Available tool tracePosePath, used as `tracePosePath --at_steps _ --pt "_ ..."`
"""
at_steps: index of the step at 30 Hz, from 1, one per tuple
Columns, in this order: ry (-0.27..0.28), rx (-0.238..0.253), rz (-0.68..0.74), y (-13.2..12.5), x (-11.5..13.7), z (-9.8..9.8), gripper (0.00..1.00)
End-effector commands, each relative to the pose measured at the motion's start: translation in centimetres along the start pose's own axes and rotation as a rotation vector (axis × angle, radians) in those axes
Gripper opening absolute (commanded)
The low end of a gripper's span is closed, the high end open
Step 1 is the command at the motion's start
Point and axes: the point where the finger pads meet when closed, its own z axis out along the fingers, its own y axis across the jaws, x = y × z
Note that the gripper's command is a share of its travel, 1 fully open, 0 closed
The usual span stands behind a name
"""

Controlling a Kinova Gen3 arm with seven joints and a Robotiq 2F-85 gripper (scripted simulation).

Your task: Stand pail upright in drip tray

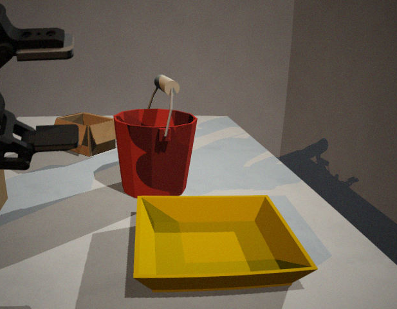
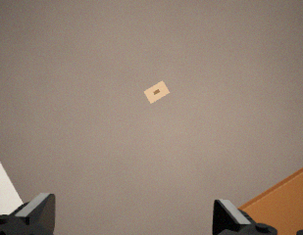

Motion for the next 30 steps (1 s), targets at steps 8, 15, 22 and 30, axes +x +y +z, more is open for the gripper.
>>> tracePosePath --at_steps 8,15,22,30 --pt "0.06 0.056 -0.038 -0.7 1.7 1.8 1.0" --pt "0.133 0.123 -0.084 -1.8 3.7 3.6 1.0" --pt "0.213 0.196 -0.135 -3.1 5.9 5.4 1.0" --pt "0.328 0.296 -0.21 -5.1 9.0 7.4 1.0"
